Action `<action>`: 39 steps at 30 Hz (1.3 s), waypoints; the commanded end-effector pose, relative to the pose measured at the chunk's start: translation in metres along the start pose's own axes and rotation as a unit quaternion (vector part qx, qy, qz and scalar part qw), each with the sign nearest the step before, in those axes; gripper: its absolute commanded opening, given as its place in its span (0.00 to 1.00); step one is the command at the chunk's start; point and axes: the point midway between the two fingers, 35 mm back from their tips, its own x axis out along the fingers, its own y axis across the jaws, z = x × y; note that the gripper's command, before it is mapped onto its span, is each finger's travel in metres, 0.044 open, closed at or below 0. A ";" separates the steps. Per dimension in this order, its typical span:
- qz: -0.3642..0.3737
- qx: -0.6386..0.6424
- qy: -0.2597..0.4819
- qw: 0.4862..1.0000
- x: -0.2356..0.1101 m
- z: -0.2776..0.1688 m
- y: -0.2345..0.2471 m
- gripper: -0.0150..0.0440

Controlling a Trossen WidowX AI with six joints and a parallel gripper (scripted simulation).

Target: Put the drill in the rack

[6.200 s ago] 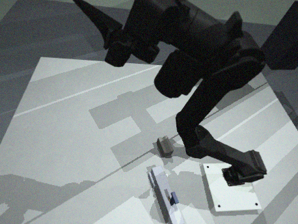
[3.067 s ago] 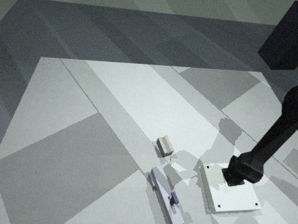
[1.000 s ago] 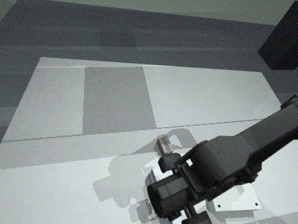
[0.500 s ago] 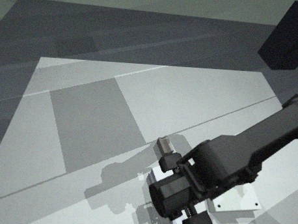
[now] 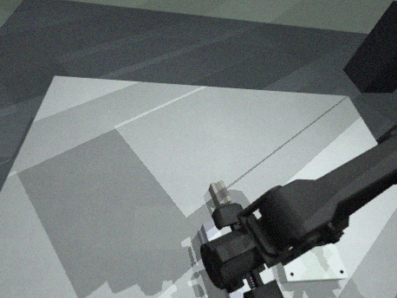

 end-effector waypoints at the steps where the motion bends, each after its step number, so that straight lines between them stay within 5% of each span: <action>1: 0.000 -0.002 0.026 1.000 0.016 -0.007 0.002 0.25; 39: 0.000 -0.002 0.026 1.000 0.032 -0.008 0.003 0.25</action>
